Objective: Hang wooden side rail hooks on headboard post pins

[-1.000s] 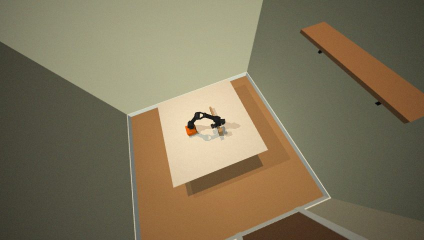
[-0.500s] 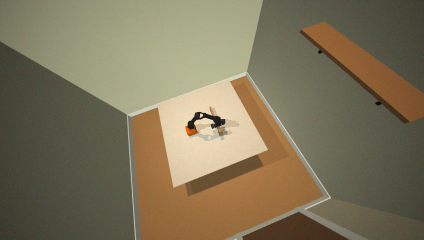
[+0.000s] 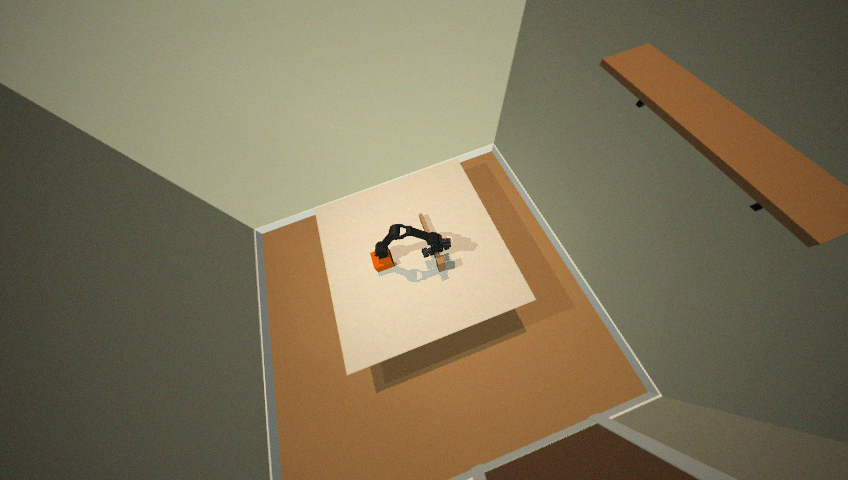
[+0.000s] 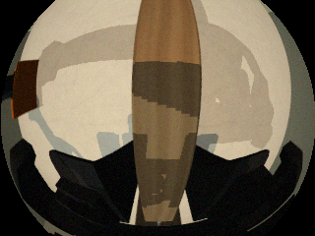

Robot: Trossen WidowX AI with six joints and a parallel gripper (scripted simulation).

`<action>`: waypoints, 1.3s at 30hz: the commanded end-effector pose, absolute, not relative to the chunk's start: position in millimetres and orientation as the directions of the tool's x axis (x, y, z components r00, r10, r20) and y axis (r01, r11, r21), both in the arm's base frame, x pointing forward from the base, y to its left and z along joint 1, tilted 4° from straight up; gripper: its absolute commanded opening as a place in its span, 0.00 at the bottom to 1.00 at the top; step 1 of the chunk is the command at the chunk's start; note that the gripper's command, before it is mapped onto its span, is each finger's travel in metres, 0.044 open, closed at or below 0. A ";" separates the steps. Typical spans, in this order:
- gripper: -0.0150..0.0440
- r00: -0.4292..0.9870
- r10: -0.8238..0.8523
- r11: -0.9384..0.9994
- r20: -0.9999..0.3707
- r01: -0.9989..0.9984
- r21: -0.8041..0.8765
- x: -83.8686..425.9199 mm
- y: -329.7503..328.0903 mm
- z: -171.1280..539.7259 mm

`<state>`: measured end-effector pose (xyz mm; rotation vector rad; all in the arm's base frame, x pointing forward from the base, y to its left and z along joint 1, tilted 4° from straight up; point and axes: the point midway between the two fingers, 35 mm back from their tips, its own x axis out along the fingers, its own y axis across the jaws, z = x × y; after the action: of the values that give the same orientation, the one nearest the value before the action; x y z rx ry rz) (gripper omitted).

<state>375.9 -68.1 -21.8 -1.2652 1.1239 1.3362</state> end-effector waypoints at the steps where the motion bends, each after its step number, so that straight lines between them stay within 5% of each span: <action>1: 0.25 -0.014 0.036 -0.133 -0.999 -0.991 0.009 376.4 -69.9 -19.5; 39: 0.25 -0.014 0.036 -0.133 -0.999 -0.991 0.009 377.6 -73.7 -21.4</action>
<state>375.9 -72.3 -22.2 -1.2632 1.1267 1.3364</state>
